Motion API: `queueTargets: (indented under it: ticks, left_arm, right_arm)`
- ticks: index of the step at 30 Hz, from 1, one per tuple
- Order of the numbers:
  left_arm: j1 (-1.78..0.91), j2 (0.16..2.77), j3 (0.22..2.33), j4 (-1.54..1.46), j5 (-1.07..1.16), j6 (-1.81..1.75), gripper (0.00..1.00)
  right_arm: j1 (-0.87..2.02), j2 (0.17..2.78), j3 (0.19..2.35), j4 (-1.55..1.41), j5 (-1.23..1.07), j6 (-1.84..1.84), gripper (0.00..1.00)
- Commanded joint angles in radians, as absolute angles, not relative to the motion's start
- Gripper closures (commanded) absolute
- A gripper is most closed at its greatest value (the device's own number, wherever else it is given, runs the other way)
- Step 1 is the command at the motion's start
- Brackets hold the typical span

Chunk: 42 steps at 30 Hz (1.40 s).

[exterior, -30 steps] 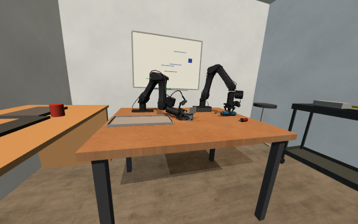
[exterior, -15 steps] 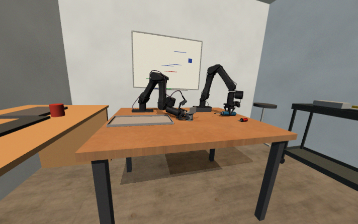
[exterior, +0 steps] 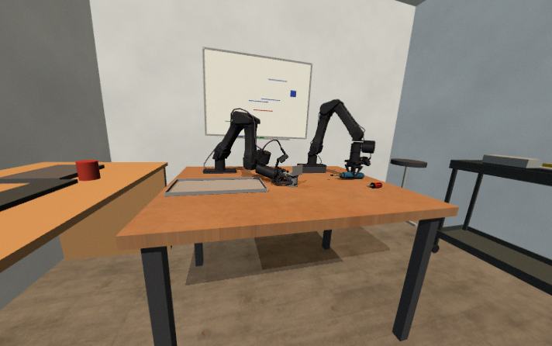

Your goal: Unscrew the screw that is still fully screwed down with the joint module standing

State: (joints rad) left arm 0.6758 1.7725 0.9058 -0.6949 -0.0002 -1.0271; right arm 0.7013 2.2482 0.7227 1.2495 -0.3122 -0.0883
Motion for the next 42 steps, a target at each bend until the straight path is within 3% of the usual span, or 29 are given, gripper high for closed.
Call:
queueTargets:
  ticks: [1,42]
  left_arm:
    - [0.666,1.772,0.895,-0.696,-0.005,-1.024,0.58]
    - [0.673,1.772,0.884,-0.703,0.005,-1.028,0.58]
  right_arm:
    - [0.707,2.259,0.706,1.230,-0.319,-0.081,0.41]
    - [0.707,2.259,0.706,1.230,-0.319,-0.081,0.41]
